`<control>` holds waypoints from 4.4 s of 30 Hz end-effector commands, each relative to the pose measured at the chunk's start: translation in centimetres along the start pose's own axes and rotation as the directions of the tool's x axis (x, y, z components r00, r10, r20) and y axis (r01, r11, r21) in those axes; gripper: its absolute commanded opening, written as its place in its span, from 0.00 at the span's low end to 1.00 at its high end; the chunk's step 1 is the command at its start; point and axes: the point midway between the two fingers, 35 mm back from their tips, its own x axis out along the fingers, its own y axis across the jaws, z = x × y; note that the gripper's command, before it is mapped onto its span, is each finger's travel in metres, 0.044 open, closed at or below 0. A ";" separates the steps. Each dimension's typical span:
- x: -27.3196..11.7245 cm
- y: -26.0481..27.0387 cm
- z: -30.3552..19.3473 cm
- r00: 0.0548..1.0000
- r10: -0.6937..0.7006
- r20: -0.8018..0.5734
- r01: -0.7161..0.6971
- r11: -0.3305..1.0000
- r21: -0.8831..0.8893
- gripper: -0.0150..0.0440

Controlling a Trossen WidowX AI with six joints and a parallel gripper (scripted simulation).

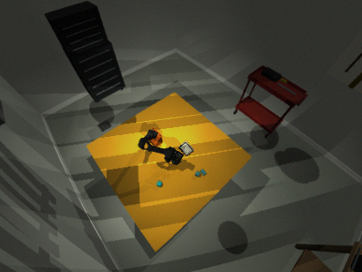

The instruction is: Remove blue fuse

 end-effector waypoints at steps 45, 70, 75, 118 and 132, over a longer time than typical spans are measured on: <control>-2.5 0.1 0.0 1.000 0.003 -0.002 -0.003 1.000 0.002 0.25; -4.2 0.1 0.0 1.000 0.003 -0.001 -0.003 1.000 0.000 0.25; -5.0 0.1 0.0 1.000 0.002 -0.001 -0.002 1.000 0.000 0.25; -5.9 -3.4 -19.4 1.000 0.003 -0.013 -0.003 1.000 0.002 0.25; -4.2 -3.4 -19.5 1.000 0.003 -0.013 -0.003 1.000 0.002 0.25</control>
